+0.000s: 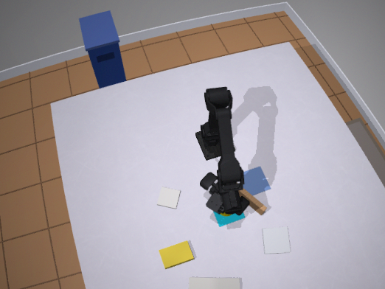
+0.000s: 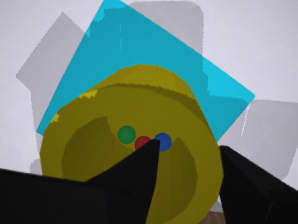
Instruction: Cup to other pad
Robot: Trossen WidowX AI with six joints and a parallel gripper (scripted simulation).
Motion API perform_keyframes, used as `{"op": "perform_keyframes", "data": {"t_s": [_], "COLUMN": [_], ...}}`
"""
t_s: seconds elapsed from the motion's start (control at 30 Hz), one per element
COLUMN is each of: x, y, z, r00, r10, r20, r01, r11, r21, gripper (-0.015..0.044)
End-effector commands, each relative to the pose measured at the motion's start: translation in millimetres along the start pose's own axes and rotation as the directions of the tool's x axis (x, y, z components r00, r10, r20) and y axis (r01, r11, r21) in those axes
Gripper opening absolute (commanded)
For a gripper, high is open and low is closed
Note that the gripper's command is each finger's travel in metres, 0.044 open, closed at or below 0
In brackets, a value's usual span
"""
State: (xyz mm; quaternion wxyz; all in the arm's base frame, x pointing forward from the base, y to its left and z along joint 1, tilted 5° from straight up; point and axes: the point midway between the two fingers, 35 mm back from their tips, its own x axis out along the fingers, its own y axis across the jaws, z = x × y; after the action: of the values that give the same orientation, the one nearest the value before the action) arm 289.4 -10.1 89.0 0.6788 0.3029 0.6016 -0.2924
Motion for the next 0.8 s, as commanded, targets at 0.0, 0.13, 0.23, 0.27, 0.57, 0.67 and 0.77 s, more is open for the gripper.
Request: {"op": "perform_keyframes", "data": {"t_s": [0.0,0.13,0.23,0.27,0.57,0.67,0.77], "x": [-1,-6,-10,-11,-23,-26,-30], "y": [0,0,0,1,1,1,1], "z": [0,0,0,1,1,1,1], "r00": [1.0,1.0,1.0,1.0,1.0,1.0,1.0], "r10": [0.0,0.0,0.001,0.001,0.002,0.002,0.002], "r20": [0.0,0.0,0.0,0.0,-0.001,-0.001,-0.001], "r01": [0.0,0.0,-0.001,-0.001,-0.002,-0.002,-0.002], "r11": [1.0,1.0,1.0,1.0,1.0,1.0,1.0], "r21": [0.0,-0.001,-0.001,-0.001,-0.003,-0.003,-0.003], "gripper": [0.0147,0.0147,0.0147,0.0147,0.0147,0.0147,0.0147]}}
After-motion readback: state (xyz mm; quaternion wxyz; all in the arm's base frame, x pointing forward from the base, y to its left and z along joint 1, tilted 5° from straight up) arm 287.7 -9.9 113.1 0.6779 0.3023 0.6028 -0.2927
